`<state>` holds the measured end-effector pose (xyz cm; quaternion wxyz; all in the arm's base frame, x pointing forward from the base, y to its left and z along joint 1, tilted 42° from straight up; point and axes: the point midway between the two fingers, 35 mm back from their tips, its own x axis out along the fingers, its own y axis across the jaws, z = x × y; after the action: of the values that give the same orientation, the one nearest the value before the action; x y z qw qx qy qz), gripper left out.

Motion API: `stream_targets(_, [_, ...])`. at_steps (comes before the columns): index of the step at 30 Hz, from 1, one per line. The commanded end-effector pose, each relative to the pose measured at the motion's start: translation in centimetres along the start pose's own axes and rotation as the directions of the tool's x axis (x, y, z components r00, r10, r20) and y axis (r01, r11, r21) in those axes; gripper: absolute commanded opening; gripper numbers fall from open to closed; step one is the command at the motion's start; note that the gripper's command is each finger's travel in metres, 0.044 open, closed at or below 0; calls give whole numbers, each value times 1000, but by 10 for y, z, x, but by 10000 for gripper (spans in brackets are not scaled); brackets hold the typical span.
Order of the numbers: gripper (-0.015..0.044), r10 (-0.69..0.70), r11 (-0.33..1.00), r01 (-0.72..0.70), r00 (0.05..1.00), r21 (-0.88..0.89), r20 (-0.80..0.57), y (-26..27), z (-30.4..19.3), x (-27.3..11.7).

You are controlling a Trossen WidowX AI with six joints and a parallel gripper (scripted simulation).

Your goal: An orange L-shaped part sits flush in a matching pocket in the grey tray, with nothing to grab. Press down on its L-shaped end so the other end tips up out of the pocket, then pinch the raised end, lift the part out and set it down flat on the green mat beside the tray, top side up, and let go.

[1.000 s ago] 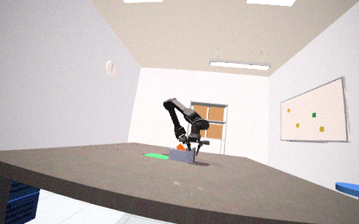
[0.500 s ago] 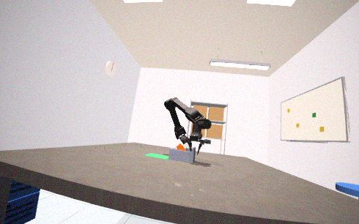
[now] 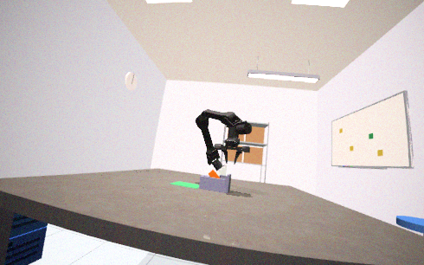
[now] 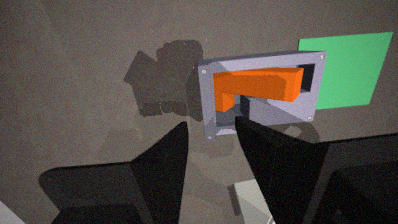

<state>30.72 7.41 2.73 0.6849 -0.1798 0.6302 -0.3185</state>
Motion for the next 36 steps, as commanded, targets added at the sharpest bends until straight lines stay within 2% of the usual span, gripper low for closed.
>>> stream_targets(1, [180, -6, 1000, 6, 1000, 5, -17, -4, -1, -6])
stream_targets(26, [180, -3, 1000, 3, 1000, 0, -5, -2, -1, -2])
stream_targets(27, [206, -3, 1000, 3, 1000, -14, -5, -2, -1, -2])
stream_targets(30, [280, -3, 990, 2, 1000, -141, -6, -8, 1, -3])
stream_targets(33, [280, -4, 931, 1, 1000, -366, -8, -20, 3, -4])
stream_targets(36, [280, -5, 802, -2, 1000, -597, -10, -33, 6, -4])
